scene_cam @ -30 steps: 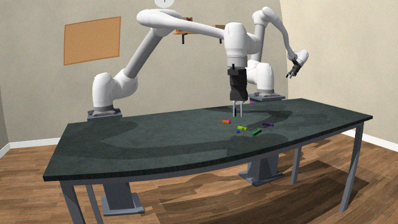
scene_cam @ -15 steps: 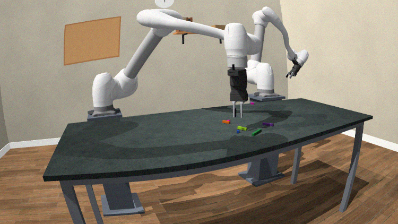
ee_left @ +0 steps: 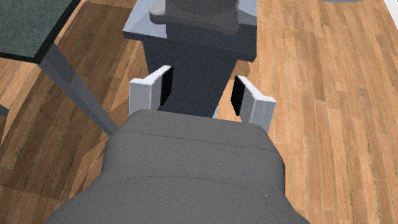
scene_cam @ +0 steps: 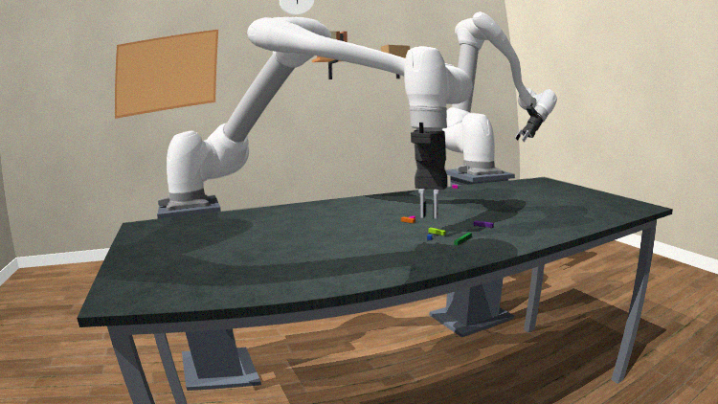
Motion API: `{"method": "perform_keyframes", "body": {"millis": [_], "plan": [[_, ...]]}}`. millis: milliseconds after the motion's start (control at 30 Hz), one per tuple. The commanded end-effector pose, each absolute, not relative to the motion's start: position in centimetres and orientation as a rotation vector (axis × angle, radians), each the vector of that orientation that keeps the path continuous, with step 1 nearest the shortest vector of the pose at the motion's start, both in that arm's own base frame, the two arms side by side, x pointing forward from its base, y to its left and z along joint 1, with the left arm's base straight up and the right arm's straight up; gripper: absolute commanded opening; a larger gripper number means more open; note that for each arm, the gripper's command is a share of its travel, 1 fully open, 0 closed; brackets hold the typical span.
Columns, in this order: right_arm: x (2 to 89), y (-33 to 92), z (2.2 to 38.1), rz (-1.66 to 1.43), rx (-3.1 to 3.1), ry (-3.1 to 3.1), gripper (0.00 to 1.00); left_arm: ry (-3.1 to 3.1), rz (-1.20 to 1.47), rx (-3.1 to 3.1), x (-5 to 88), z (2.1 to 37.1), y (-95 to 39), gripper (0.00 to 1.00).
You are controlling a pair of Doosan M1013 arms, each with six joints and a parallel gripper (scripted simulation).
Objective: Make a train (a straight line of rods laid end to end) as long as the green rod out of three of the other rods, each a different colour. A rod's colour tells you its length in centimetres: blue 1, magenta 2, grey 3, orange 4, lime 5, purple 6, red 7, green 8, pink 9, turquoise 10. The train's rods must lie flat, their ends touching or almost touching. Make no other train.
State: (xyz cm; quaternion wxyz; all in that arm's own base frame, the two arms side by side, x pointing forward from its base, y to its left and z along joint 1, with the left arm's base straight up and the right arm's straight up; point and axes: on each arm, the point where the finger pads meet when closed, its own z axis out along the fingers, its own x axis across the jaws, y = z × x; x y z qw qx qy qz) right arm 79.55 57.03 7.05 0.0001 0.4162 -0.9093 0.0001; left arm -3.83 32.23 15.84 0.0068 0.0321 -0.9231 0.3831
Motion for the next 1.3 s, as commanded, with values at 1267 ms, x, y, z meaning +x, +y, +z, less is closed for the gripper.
{"method": "perform_keyframes", "body": {"millis": [1267], "plan": [[79.7, 57.1, 3.7, -0.001, 1.308, -2.858, 0.54, -2.888, 1.197, 0.100, -3.8, 15.9, 32.3, 1.00]]}}
